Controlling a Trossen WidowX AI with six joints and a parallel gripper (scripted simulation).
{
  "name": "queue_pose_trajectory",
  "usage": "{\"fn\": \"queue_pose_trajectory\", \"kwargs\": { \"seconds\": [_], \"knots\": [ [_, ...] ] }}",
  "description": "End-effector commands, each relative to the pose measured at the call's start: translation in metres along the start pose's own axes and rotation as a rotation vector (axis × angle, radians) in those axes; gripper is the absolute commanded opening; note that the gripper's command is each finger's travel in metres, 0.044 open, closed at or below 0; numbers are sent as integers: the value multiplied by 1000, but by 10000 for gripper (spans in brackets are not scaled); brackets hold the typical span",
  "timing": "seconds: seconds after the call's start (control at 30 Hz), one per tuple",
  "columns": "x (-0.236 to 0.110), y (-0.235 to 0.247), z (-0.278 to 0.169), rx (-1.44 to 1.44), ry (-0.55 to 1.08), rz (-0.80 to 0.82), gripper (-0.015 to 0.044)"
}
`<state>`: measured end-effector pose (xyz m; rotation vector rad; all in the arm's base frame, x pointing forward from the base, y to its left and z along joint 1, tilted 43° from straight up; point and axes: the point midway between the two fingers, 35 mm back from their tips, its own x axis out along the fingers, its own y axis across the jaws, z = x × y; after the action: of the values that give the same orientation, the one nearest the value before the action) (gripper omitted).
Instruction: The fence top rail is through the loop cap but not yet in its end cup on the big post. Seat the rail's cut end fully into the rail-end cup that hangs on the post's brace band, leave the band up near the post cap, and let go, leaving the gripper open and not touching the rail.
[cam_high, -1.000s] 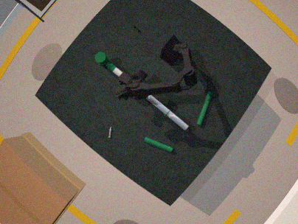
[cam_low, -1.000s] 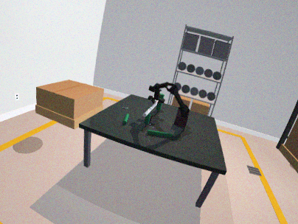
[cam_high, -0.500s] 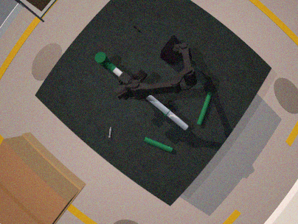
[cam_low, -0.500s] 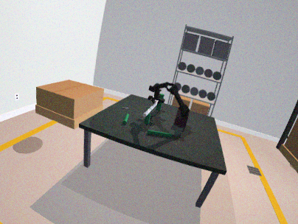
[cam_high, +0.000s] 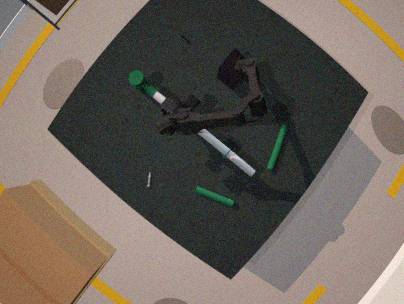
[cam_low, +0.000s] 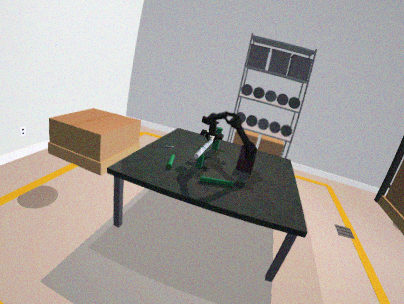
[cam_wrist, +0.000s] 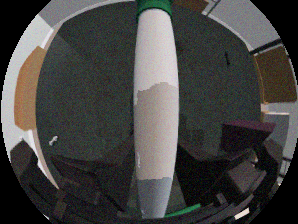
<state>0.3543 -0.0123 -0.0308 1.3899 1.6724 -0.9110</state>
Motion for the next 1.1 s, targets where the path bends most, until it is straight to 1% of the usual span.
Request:
{"fn": "queue_pose_trajectory", "kwargs": {
  "seconds": [0.0,0.23,0.27,1.07],
  "knots": [
    [-5,-1,7,8,-12,4,0],
    [-5,-2,8,8,-13,4,0],
    [-1,0,1,-1,0,0,0],
    [0,0,7,-1,-1,0,0]
  ]
}}
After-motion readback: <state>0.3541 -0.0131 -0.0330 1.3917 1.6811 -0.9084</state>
